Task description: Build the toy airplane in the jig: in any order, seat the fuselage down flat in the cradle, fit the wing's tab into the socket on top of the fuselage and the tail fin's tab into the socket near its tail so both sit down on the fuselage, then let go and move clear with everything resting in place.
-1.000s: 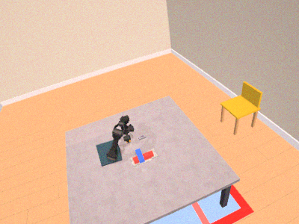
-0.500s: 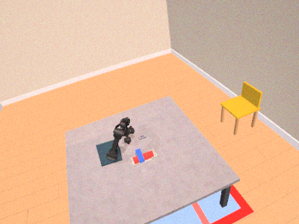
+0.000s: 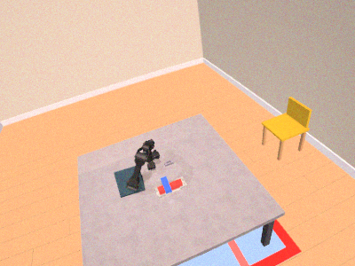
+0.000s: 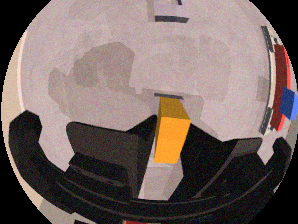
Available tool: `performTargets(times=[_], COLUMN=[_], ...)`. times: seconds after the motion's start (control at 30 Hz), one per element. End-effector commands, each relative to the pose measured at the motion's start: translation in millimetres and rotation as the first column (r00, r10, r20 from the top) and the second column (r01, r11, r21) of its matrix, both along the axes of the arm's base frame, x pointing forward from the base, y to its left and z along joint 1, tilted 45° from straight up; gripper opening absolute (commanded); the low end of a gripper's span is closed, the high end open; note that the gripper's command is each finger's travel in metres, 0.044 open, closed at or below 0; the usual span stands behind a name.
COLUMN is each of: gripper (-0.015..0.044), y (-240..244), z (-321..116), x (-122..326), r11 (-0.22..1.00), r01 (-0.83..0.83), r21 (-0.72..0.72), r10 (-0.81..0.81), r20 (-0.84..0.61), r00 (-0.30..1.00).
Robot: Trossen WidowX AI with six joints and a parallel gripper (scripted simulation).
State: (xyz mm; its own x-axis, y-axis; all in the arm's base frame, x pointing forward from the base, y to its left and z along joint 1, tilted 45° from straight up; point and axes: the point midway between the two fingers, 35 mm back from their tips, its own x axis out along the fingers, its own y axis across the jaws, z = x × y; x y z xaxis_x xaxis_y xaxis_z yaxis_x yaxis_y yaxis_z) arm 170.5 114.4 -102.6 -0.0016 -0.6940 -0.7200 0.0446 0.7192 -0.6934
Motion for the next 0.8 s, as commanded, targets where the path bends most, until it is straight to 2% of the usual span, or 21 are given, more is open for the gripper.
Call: performTargets(times=[0.0, 0.17, 0.5, 0.77], gripper=[0.0033, 0.0, 0.0, 0.0], y=[0, 0, 19, 35], z=[0, 0, 4, 18], x=[0, 0, 10, 11], r11=[1.0, 1.0, 0.998, 0.999], r01=[-0.006, -0.006, -0.032, -0.027], r21=[-0.001, -0.001, 0.051, 0.045], r10=[0.006, 0.006, 0.028, 0.025], r20=[-0.002, -0.002, 0.065, 0.051], r00=[1.0, 1.0, 0.997, 0.998])
